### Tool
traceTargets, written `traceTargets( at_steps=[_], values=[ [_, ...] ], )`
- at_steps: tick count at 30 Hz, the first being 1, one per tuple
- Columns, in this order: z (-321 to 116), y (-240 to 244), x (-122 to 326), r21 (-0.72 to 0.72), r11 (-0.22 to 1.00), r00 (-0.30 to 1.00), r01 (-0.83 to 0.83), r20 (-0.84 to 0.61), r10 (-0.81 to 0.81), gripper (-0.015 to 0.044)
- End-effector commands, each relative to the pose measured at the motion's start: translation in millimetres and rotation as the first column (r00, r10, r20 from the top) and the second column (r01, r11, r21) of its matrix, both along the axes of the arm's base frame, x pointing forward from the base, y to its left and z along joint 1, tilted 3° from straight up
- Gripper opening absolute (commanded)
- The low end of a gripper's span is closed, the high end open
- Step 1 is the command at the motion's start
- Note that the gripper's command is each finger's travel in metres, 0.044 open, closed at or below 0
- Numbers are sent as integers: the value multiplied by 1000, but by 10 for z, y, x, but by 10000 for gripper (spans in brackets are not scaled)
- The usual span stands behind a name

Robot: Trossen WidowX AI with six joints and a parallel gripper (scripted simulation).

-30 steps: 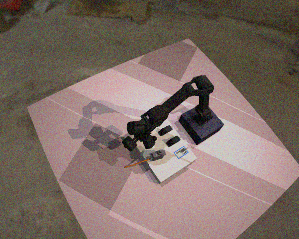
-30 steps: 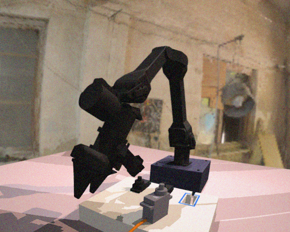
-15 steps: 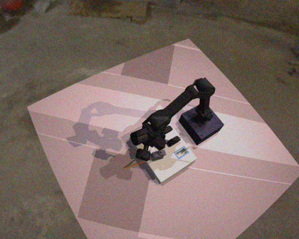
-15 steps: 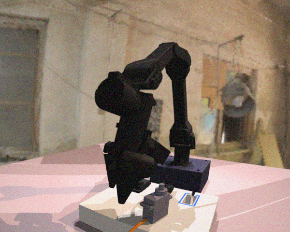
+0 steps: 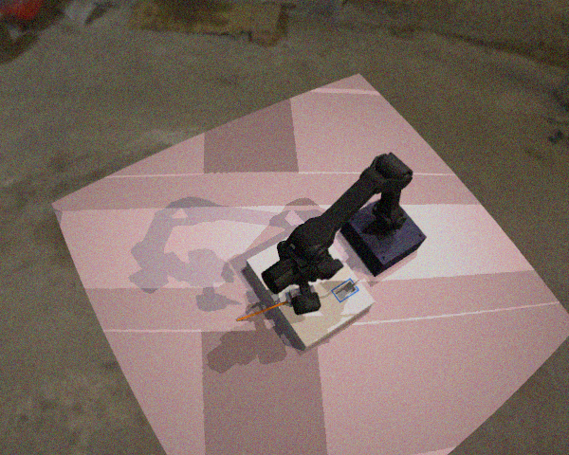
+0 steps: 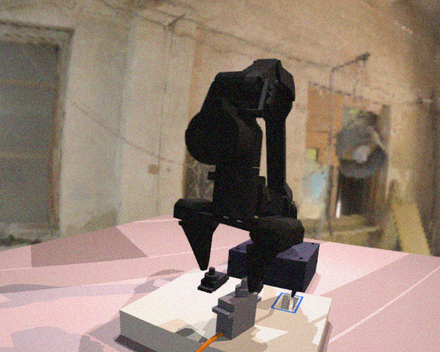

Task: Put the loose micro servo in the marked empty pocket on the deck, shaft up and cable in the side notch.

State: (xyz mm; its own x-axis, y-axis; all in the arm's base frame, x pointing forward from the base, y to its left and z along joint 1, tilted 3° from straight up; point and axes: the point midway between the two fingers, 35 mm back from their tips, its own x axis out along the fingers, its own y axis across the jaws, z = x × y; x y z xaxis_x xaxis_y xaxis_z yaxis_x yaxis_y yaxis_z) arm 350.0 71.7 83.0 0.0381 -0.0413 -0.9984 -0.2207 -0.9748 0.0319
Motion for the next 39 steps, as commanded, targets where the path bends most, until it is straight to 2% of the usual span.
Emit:
traceTargets(
  at_steps=[1, 32, 39],
  values=[
    [61, 75, -68, 7, 997, 997, -73, -36, 74, 440],
    [-397, 59, -63, 7, 997, 997, -73, -36, 74, 440],
    [-397, 59, -63, 7, 997, 997, -73, -36, 74, 256]
  ],
)
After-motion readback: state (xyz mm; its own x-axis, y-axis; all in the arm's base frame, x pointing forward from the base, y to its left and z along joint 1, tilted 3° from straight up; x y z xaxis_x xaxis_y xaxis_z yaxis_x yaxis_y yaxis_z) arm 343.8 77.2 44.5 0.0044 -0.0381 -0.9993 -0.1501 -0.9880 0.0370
